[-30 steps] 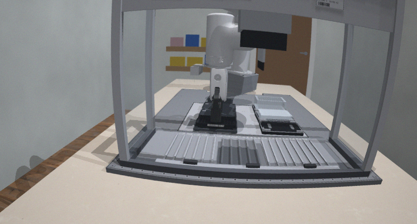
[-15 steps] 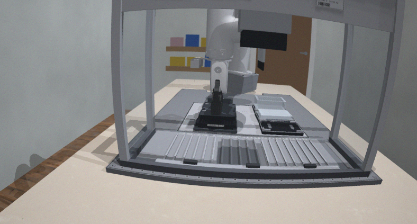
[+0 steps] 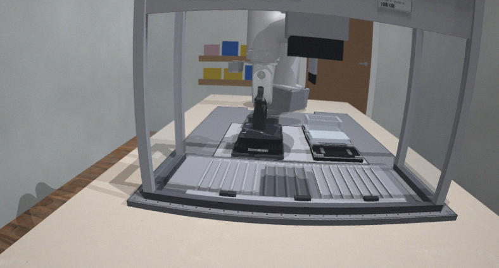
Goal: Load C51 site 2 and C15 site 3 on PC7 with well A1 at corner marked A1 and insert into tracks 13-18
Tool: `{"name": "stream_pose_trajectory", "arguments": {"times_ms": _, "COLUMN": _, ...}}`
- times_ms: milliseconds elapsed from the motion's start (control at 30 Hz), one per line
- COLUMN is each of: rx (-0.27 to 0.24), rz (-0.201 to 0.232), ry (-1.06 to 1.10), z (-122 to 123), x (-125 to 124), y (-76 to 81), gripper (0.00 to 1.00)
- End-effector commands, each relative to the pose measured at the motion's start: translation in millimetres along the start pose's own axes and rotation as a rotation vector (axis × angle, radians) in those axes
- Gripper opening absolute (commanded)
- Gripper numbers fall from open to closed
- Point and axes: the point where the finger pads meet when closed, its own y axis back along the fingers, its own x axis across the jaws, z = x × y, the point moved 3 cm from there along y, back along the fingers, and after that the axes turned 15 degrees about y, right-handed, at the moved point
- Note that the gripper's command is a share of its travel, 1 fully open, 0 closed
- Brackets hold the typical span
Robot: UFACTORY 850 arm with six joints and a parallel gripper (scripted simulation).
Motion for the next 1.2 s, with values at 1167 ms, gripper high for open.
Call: {"name": "stream_pose_trajectory", "arguments": {"times_ms": 1167, "rx": 0.001, "rz": -0.002, "ry": 0.000, "z": 0, "x": -1, "y": 54.1, "gripper": 1.00}}
